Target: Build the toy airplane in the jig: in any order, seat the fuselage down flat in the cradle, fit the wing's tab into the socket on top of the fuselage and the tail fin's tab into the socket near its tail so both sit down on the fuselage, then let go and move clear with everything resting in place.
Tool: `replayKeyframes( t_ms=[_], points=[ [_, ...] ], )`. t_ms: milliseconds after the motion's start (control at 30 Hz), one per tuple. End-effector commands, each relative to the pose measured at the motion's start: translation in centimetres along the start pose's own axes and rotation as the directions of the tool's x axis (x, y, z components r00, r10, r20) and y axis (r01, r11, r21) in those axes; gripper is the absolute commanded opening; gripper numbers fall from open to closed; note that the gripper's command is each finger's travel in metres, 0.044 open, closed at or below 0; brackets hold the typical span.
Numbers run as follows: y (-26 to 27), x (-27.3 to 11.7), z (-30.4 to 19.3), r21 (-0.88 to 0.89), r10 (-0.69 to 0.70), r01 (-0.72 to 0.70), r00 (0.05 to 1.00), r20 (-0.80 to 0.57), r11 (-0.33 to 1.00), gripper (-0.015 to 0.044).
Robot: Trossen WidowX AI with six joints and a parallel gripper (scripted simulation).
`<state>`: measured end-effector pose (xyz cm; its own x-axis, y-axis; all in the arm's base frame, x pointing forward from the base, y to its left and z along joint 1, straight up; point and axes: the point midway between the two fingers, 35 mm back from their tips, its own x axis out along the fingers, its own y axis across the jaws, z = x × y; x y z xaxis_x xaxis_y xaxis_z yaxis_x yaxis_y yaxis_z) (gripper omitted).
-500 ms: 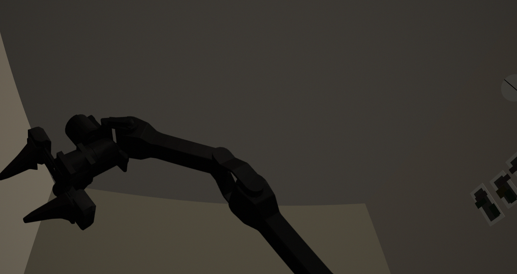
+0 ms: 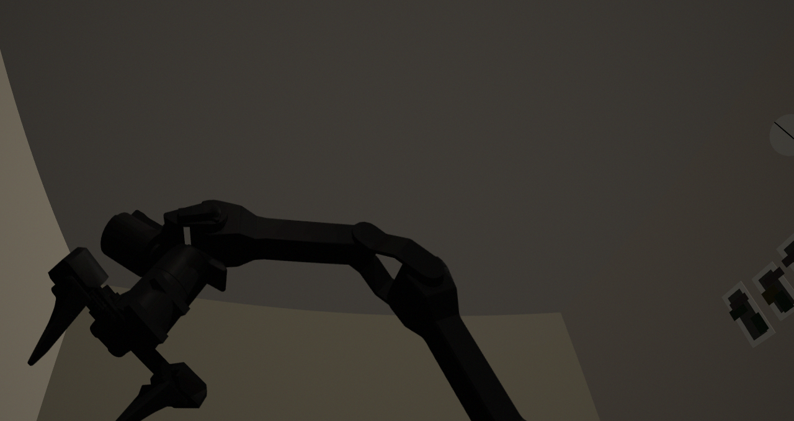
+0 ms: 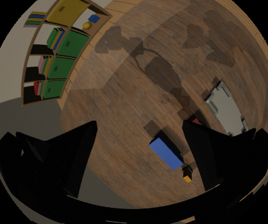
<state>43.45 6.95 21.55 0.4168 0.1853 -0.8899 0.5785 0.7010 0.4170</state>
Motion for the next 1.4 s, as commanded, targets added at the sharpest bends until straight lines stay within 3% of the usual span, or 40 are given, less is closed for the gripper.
replayKeyframes(
  t_ms=[0,200,400,600,767,1367],
  points=[
    [-3.5,1.2,-2.5,-0.175,-0.100,0.091,0.994,-0.042,0.980,0.0440],
    [-10.0,2.5,-7.2,-0.476,-0.260,0.177,0.959,-0.113,0.862,0.0440],
    [-16.1,3.2,-11.5,-0.708,-0.396,0.168,0.903,-0.170,0.686,0.0440],
    [-16.4,3.5,-11.7,-0.714,-0.400,0.166,0.900,-0.171,0.680,0.0440],
    [-18.4,8.0,-12.6,-0.714,-0.400,0.166,0.900,-0.171,0.680,0.0440],
    [-19.4,10.3,-13.0,-0.714,-0.400,0.166,0.900,-0.171,0.680,0.0440]
  ],
)
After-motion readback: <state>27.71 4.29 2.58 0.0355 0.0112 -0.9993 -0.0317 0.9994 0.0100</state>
